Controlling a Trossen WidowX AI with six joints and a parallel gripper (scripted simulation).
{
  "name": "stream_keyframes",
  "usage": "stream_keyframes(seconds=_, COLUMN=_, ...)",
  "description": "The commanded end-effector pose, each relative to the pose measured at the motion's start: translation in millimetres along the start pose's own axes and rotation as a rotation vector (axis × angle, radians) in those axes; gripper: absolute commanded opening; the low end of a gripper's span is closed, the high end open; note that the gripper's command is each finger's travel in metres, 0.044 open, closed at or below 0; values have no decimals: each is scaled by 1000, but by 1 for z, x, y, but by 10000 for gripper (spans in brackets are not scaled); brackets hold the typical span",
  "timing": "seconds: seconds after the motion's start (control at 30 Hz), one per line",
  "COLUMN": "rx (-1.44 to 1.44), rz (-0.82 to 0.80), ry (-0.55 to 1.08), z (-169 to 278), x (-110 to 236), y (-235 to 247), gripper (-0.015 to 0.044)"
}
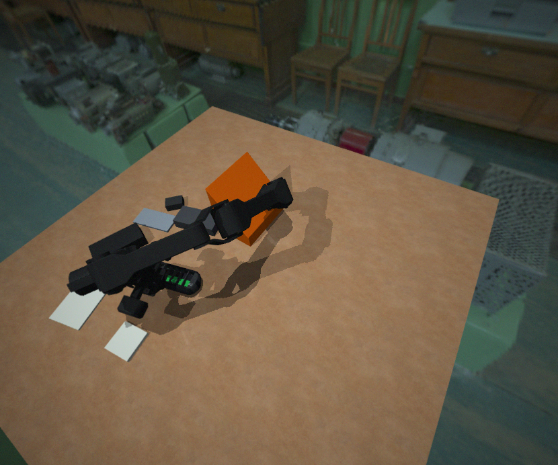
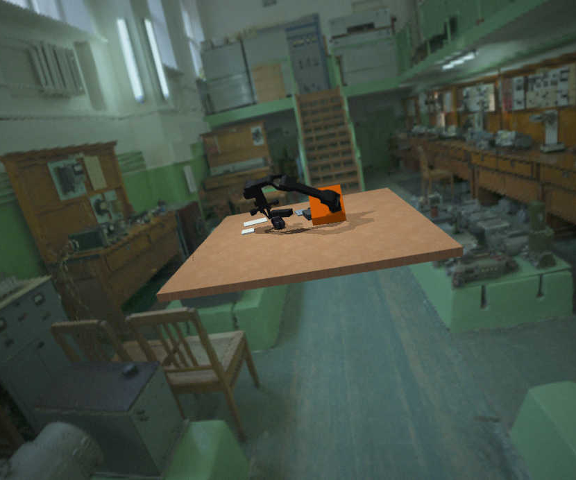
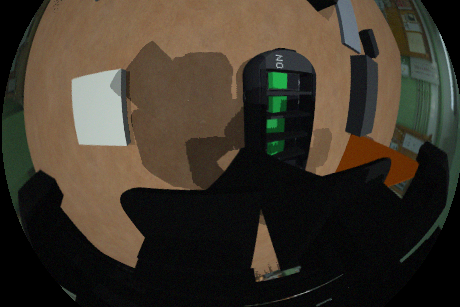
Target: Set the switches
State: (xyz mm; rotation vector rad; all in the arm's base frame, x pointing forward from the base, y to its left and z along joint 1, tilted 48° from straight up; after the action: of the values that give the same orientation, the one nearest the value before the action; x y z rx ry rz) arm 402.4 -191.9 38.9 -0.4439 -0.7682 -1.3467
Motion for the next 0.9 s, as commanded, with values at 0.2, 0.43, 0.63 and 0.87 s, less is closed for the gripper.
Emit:
stream_keyframes(seconds=0.2, rx=4, rz=8, ry=3, z=-2, x=-20, y=5, gripper=0)
stream_keyframes(seconds=0.43, rx=4, rz=8, ry=3, z=-2, x=-34, y=8, gripper=0)
stream_keyframes(seconds=0.63, rx=5, rz=7, ry=4, z=-2, x=-45, y=10, gripper=0)
stream_keyframes(seconds=0.87, rx=5, rz=7, ry=4, z=-2, x=-48, y=10, gripper=0)
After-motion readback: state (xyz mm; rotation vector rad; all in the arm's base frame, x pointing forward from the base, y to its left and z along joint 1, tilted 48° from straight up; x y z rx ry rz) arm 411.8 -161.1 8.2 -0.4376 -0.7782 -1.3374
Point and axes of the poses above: the point midway between the two fingers, 35 mm back from their tips, its own x axis back along the fingers, its own y axis across the jaws, z = x × y, the point moved 9 cm from there along x, back along the fingers, and after that the axes turned 4 degrees about x, right-handed, at the moved point
